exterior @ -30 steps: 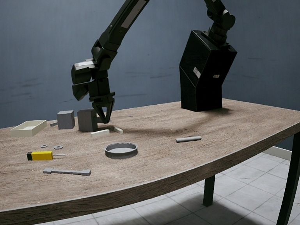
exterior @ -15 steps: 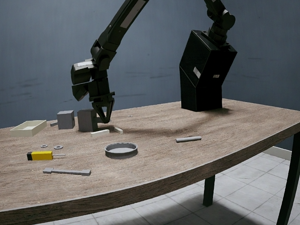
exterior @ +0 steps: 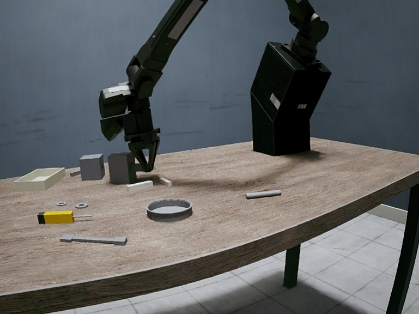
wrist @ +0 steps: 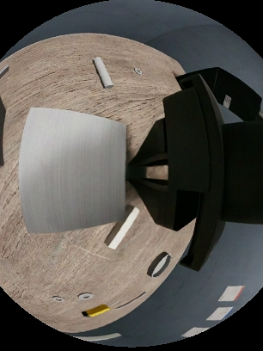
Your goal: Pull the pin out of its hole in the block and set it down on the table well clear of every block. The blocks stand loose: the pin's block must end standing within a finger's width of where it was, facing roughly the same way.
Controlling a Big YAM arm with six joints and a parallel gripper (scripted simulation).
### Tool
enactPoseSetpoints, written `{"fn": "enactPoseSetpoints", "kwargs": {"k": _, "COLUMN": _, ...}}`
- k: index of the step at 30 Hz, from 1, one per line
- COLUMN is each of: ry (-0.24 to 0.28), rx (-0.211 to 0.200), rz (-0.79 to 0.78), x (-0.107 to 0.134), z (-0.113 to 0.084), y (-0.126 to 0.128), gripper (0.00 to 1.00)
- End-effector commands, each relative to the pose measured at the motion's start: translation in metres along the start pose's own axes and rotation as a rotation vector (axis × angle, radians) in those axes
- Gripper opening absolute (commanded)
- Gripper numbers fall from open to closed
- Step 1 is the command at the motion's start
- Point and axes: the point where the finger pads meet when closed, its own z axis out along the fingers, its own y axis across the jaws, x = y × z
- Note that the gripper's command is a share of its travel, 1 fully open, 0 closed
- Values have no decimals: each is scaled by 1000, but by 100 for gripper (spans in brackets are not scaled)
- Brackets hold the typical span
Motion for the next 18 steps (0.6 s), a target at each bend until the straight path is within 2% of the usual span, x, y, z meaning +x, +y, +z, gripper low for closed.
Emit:
{"fn": "enactPoseSetpoints", "kwargs": {"k": 1, "ry": 5, "rx": -11, "rz": -13, "x": -6, "z": -1, "y": 1, "gripper": 0}}
{"fn": "enactPoseSetpoints", "kwargs": {"k": 18, "ry": 12, "rx": -13, "rz": -10, "x": -7, "z": -3, "y": 0, "gripper": 0}}
